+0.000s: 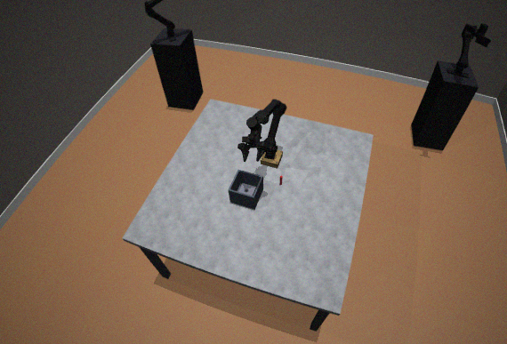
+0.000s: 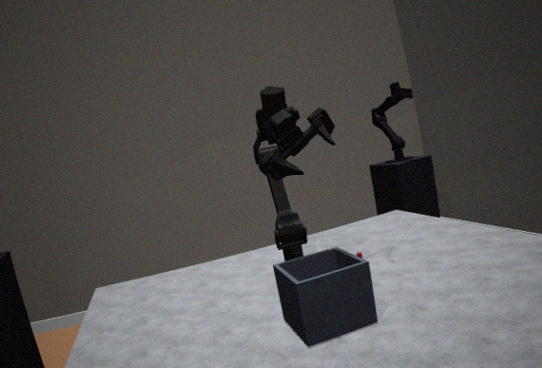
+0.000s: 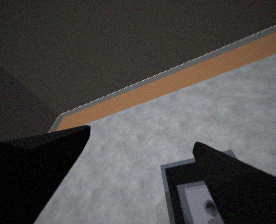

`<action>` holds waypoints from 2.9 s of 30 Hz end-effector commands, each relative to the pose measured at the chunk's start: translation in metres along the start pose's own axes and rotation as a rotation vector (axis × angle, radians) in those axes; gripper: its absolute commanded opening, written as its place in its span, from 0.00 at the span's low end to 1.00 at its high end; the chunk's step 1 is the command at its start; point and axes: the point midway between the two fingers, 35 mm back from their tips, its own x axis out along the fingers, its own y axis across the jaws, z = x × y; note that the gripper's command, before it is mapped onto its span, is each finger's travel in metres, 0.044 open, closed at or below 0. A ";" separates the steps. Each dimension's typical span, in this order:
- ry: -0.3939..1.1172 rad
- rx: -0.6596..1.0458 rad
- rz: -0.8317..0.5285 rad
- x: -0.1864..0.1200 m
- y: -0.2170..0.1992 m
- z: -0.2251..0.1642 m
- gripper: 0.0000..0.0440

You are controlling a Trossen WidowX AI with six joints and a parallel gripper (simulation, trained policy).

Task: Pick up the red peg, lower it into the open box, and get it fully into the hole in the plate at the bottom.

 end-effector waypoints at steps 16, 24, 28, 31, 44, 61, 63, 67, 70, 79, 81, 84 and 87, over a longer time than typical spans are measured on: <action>0.370 0.320 -0.030 0.012 0.038 -0.080 1.00; 0.540 0.432 -0.131 0.011 0.040 -0.122 1.00; 0.618 0.482 -0.198 0.009 0.039 -0.142 1.00; 0.673 0.517 -0.254 0.007 0.038 -0.157 1.00; 0.846 0.643 -0.539 -0.003 0.027 -0.214 1.00; 0.870 0.696 -0.876 -0.011 0.004 -0.270 1.00; 0.864 0.693 -0.901 -0.011 0.001 -0.275 1.00; 0.850 0.685 -0.944 -0.009 -0.008 -0.286 1.00; 0.838 0.682 -0.970 -0.005 -0.016 -0.295 1.00; 0.802 0.691 -1.016 0.007 -0.037 -0.318 1.00; 0.792 0.695 -1.022 0.010 -0.042 -0.322 1.00; 0.776 0.701 -1.028 0.014 -0.048 -0.328 0.99; 0.764 0.706 -1.031 0.018 -0.052 -0.333 0.96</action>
